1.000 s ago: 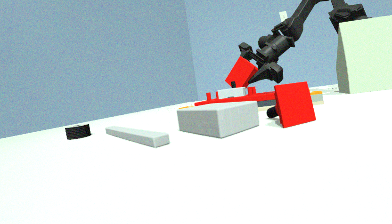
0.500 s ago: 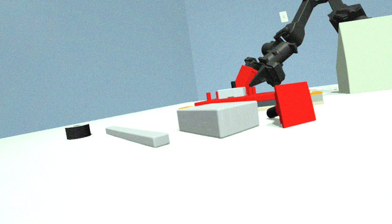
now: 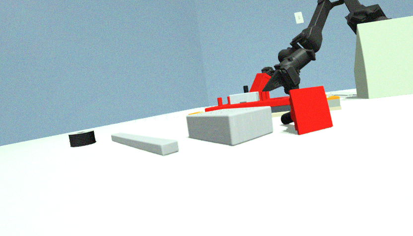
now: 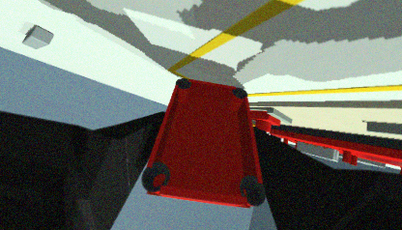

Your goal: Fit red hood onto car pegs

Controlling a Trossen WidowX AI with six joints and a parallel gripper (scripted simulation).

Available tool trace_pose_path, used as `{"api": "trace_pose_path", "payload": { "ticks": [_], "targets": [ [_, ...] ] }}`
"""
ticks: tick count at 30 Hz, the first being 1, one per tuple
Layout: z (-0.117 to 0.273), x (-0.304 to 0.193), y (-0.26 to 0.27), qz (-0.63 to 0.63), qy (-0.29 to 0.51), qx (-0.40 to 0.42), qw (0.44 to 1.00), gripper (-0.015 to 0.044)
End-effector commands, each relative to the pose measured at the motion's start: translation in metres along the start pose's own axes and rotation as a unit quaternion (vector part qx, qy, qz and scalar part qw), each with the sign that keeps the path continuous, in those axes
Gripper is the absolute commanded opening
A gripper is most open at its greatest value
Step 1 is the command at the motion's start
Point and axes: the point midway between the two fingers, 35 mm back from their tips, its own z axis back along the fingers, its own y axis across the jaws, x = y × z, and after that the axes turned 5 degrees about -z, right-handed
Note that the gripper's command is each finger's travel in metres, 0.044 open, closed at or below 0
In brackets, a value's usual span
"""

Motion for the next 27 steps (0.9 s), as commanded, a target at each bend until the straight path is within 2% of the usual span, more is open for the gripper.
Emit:
{"api": "trace_pose_path", "payload": {
  "ticks": [1,13,19,27],
  "targets": [
    [0.0,0.0,0.0,-0.002,0.0,0.0,1.0,0.0131],
    [0.0,0.0,0.0,-0.002,0.0,0.0,1.0,0.044],
    [0.018,-0.006,0.006,-0.014,-0.001,0.0,1.0,0.044],
    [0.088,-0.028,0.01,-0.055,-0.007,-0.001,0.998,0.044]
  ]
}}
